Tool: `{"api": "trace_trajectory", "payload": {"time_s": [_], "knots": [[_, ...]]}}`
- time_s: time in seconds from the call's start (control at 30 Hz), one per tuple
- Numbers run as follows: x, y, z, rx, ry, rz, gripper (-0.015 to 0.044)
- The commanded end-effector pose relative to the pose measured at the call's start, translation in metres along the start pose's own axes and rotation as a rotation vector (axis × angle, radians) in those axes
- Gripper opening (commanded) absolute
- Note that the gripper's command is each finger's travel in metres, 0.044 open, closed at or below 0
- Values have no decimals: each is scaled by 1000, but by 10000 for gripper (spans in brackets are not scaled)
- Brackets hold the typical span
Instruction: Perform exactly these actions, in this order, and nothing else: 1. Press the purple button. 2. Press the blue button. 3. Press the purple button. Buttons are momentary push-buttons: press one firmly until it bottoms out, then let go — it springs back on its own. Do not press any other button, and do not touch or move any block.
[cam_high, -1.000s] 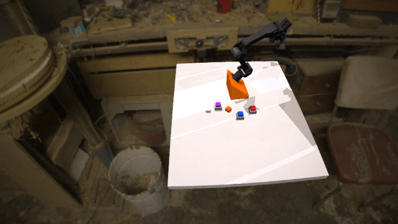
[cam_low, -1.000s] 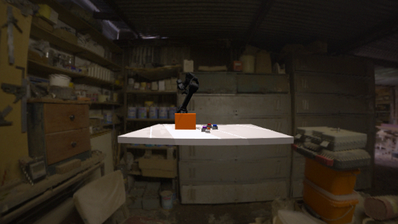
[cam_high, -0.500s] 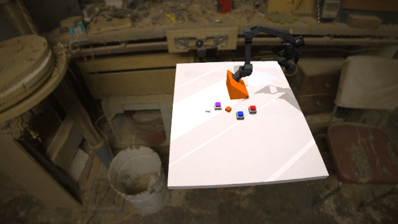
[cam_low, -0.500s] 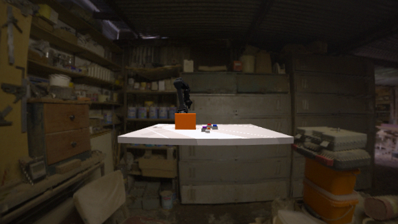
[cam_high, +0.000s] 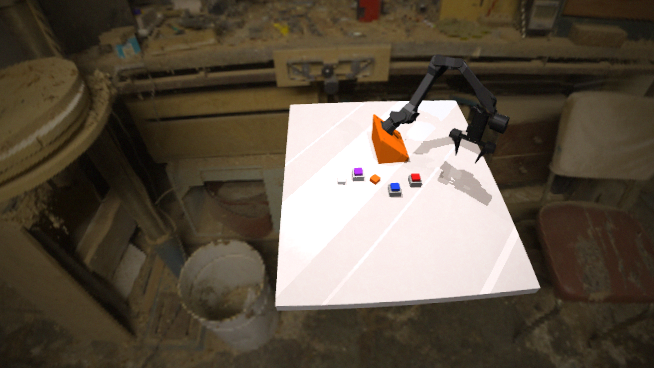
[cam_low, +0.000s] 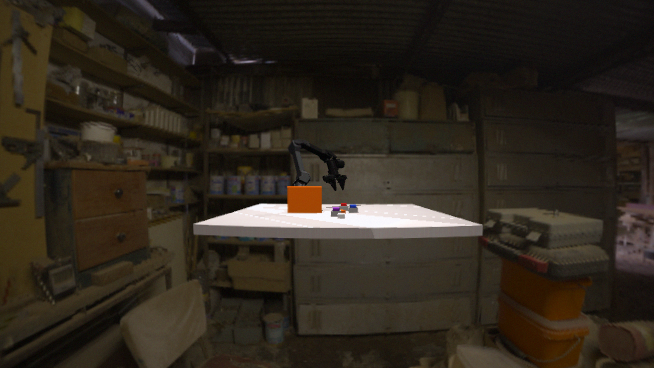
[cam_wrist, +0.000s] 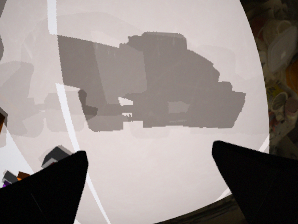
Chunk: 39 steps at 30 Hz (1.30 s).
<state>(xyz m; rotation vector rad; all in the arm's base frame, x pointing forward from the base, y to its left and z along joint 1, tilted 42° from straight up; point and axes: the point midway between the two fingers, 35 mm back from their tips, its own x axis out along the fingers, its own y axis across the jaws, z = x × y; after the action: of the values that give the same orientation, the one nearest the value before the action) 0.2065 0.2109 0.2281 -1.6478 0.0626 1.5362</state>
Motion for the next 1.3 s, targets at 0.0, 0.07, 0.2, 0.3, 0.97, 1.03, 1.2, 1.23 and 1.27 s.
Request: {"api": "trace_trajectory", "payload": {"time_s": [0.0,0.07,0.2,0.3,0.97,1.03,1.2,1.23,1.27], "knots": [[28,22,-63,309,51,119,400],[37,37,-93,462,73,165,400],[50,76,-149,778,106,245,400],[56,113,-185,1023,120,296,400],[59,369,-244,2481,-100,445,400],[59,369,-244,2481,-100,445,400],[97,370,-232,2481,-101,444,295],[108,370,-227,2481,-102,444,269],[115,370,-224,2481,-102,445,242]]}}
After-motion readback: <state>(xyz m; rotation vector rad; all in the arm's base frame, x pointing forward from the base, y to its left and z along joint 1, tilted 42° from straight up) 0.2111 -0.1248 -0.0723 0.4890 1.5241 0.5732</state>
